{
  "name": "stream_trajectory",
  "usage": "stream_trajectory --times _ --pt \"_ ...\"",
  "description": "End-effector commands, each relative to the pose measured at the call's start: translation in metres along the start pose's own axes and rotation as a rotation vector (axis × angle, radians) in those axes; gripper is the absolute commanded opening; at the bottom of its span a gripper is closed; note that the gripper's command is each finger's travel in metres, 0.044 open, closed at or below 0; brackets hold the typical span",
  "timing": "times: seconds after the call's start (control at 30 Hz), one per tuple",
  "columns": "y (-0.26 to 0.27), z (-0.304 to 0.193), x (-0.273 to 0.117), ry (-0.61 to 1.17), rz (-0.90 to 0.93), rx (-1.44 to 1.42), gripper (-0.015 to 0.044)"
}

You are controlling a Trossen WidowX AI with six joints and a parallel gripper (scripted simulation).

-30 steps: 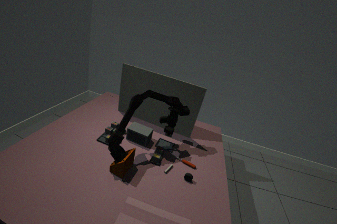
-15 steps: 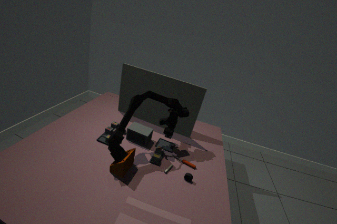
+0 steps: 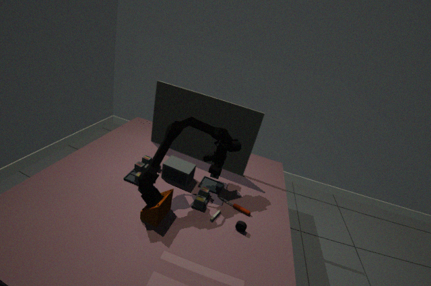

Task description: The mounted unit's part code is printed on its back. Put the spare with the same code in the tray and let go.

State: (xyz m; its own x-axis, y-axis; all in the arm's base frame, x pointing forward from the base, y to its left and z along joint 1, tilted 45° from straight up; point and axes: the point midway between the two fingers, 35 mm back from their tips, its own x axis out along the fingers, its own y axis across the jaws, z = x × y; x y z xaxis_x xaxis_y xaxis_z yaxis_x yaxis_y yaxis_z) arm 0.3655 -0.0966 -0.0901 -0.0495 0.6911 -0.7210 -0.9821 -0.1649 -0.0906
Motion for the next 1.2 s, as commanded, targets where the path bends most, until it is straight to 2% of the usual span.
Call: stream_trajectory --times 0.0,1.17 --pt "0.001 0.001 0.005 -0.005 0.0 0.007 0.0" --pt "0.002 0.002 0.036 -0.007 -0.001 0.007 0.0"
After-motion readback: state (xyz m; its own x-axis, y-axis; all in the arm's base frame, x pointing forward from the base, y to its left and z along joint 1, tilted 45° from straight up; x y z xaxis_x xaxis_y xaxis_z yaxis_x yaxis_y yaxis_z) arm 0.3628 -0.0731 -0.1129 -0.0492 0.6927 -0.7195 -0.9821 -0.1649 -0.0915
